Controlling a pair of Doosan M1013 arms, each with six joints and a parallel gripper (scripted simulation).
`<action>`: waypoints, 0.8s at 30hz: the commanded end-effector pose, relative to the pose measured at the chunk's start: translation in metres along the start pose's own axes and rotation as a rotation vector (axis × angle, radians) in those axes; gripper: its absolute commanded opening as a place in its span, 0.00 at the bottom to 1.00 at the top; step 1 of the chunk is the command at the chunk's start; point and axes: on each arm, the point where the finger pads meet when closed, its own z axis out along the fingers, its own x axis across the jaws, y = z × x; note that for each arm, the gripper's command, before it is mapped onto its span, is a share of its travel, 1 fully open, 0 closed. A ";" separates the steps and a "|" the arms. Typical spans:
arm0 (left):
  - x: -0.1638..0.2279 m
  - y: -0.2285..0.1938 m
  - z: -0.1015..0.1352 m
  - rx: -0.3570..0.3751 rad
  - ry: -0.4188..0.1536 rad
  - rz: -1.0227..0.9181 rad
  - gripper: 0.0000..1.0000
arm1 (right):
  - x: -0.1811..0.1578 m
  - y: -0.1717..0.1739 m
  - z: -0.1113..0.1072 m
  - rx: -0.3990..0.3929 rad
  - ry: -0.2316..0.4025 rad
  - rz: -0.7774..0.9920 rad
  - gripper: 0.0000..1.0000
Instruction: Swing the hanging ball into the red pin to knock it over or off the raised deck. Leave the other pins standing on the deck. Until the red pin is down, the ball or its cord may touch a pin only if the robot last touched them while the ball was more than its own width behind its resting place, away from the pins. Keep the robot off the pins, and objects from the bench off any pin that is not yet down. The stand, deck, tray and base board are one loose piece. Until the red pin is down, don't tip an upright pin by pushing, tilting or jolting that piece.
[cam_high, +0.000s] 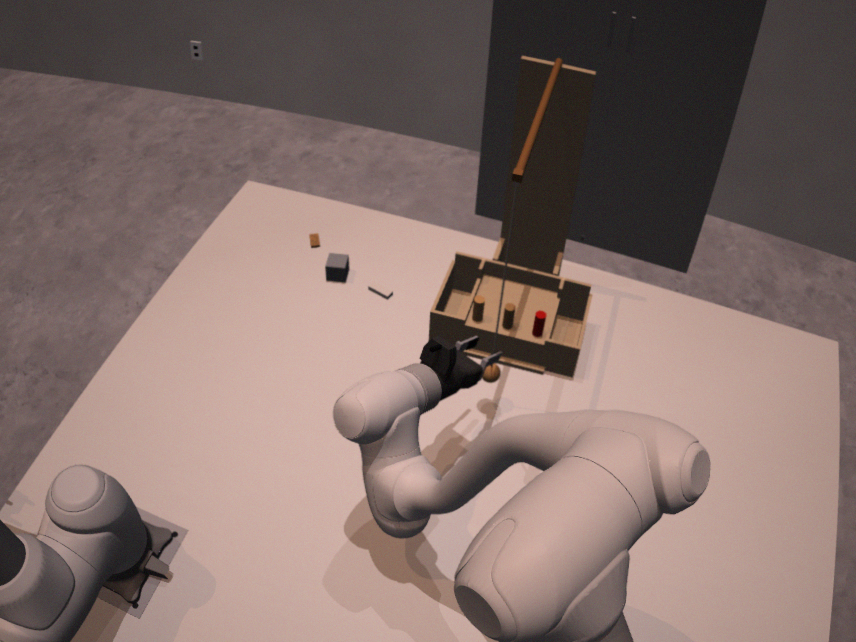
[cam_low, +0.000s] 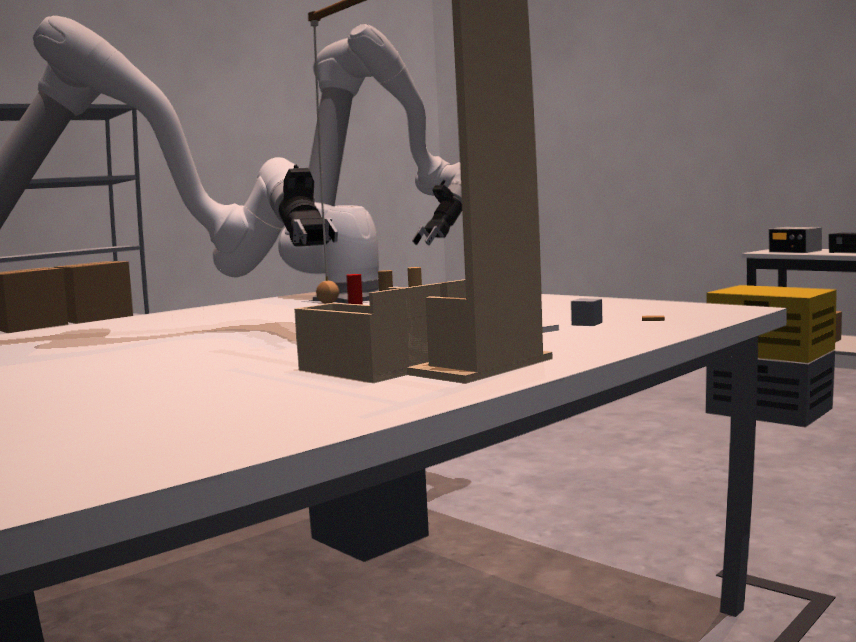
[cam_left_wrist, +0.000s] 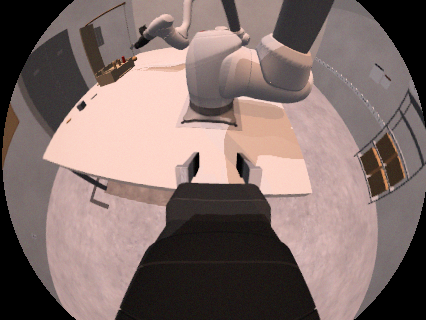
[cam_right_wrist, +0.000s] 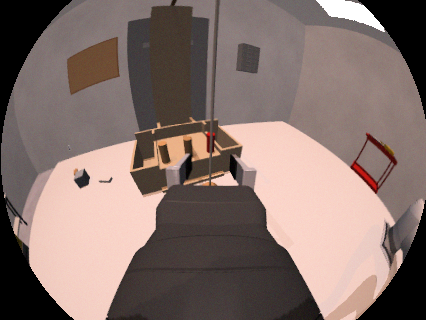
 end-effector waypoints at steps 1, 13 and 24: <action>0.000 0.000 0.000 -0.001 0.000 0.000 1.00 | 0.000 -0.001 0.005 0.000 -0.001 0.001 1.00; 0.000 0.000 0.000 -0.001 0.000 0.000 1.00 | 0.000 -0.001 0.031 0.000 -0.001 0.001 1.00; 0.000 0.000 0.000 -0.001 0.000 0.000 1.00 | 0.000 -0.001 0.044 0.000 -0.001 0.001 1.00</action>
